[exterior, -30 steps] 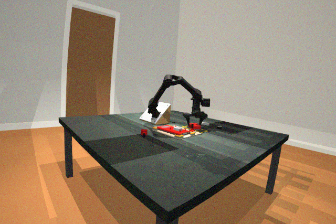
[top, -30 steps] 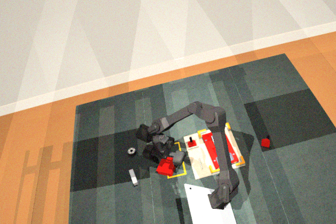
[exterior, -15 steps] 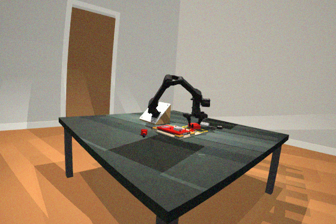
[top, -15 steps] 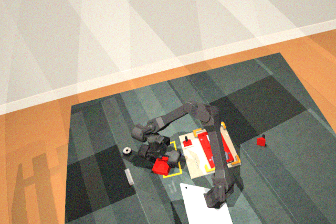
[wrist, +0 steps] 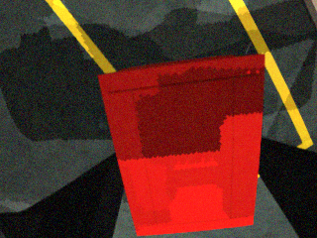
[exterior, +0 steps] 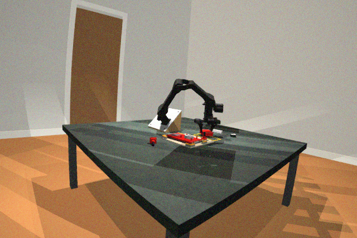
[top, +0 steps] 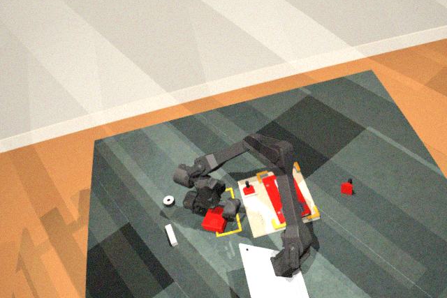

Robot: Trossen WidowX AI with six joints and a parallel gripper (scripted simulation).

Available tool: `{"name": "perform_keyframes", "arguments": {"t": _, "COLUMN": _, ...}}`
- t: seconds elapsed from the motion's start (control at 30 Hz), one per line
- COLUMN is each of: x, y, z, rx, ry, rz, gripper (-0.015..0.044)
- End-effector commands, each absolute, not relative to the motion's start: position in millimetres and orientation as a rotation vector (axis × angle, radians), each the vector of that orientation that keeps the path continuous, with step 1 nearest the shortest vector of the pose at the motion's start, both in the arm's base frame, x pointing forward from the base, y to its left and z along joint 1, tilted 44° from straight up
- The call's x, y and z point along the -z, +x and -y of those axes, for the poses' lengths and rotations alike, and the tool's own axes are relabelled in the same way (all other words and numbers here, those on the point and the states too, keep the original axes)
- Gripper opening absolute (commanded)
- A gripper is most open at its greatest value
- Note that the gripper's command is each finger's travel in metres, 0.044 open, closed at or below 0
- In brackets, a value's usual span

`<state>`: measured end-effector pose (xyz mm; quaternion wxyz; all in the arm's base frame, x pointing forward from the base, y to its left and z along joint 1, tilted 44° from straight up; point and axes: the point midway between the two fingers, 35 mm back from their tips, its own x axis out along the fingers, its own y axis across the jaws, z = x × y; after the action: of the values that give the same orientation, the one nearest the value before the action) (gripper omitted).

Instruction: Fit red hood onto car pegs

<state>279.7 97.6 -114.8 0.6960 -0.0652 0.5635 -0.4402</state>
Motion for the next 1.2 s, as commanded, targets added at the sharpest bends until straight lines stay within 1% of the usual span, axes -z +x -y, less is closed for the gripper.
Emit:
{"name": "perform_keyframes", "arguments": {"t": 0.0, "x": 106.3, "y": 280.7, "z": -108.1, "rx": 0.976, "ry": -0.137, "rz": -1.255, "gripper": 0.0000}}
{"name": "perform_keyframes", "arguments": {"t": 0.87, "x": 54.1, "y": 281.5, "z": -157.5, "rx": 0.974, "ry": -0.135, "rz": -1.257, "gripper": 0.0000}}
{"name": "perform_keyframes", "arguments": {"t": 1.03, "x": 51.3, "y": 281.5, "z": -160.2, "rx": 0.974, "ry": -0.135, "rz": -1.258, "gripper": 0.0000}}
{"name": "perform_keyframes", "arguments": {"t": 1.17, "x": 45.9, "y": 288.3, "z": -148.9, "rx": 0.953, "ry": -0.161, "rz": -1.274, "gripper": 0.0000}}
